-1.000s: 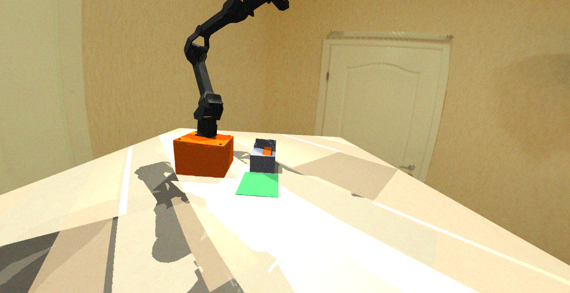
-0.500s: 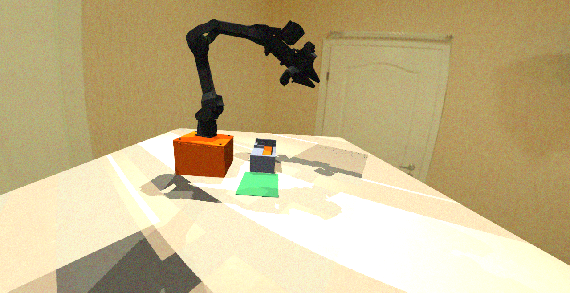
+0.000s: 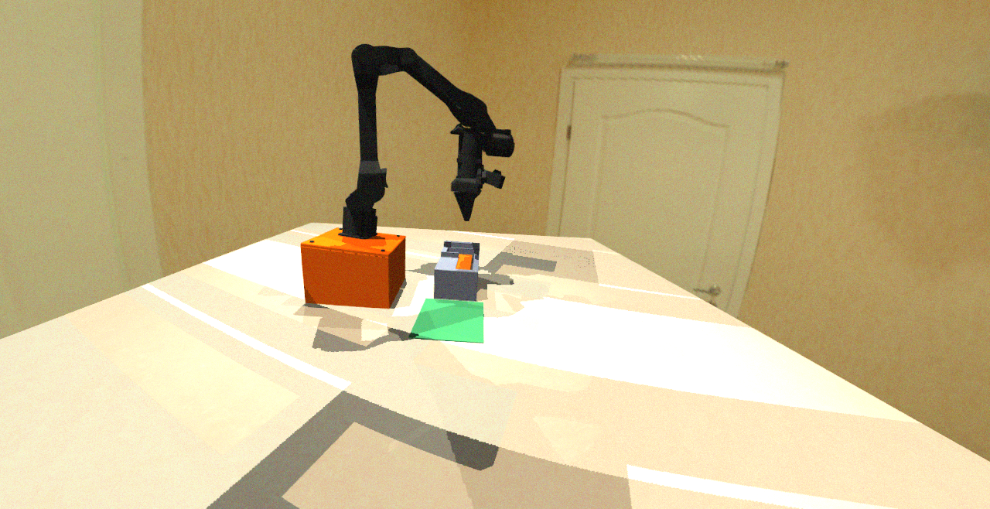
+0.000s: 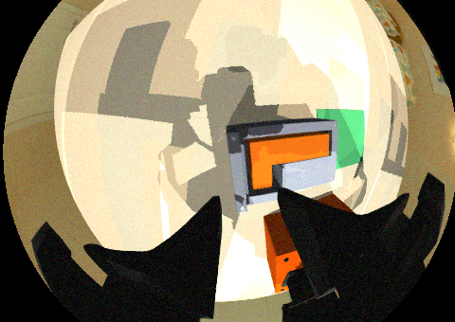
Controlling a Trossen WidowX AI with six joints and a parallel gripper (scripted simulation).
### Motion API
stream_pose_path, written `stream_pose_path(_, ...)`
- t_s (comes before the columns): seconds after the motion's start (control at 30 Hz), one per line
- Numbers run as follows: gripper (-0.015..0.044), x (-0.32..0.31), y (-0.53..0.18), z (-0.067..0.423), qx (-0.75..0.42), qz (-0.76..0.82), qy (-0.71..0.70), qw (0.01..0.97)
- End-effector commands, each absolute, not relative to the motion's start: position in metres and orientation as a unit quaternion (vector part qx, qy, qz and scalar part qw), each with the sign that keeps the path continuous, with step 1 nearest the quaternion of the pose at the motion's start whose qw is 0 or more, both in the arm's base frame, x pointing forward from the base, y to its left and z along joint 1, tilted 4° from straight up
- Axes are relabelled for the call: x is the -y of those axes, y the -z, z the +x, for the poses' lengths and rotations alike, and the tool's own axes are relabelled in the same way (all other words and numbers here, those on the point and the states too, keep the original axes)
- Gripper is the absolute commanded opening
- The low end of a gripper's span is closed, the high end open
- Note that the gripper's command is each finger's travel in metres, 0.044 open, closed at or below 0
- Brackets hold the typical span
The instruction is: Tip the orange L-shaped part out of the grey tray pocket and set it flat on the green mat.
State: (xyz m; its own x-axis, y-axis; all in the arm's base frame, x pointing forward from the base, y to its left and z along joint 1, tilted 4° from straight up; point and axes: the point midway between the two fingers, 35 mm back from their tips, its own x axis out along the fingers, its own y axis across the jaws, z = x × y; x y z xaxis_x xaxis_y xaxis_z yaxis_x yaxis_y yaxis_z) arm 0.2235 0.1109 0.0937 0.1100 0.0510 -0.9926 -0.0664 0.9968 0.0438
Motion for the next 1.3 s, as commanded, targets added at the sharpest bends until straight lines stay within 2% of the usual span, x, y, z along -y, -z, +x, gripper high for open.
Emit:
stream_pose_path(0.0,0.018,-0.111,-0.09,0.218,-0.676,-0.018,-0.045,0.735)
stream_pose_path(0.13,0.018,-0.112,-0.081,0.22,-0.676,-0.018,-0.045,0.735)
stream_pose_path(0.33,0.018,-0.114,-0.018,0.224,-0.677,-0.018,-0.045,0.735)
stream_pose_path(1.27,0.018,-0.115,0.018,0.226,-0.677,-0.018,-0.045,0.735)
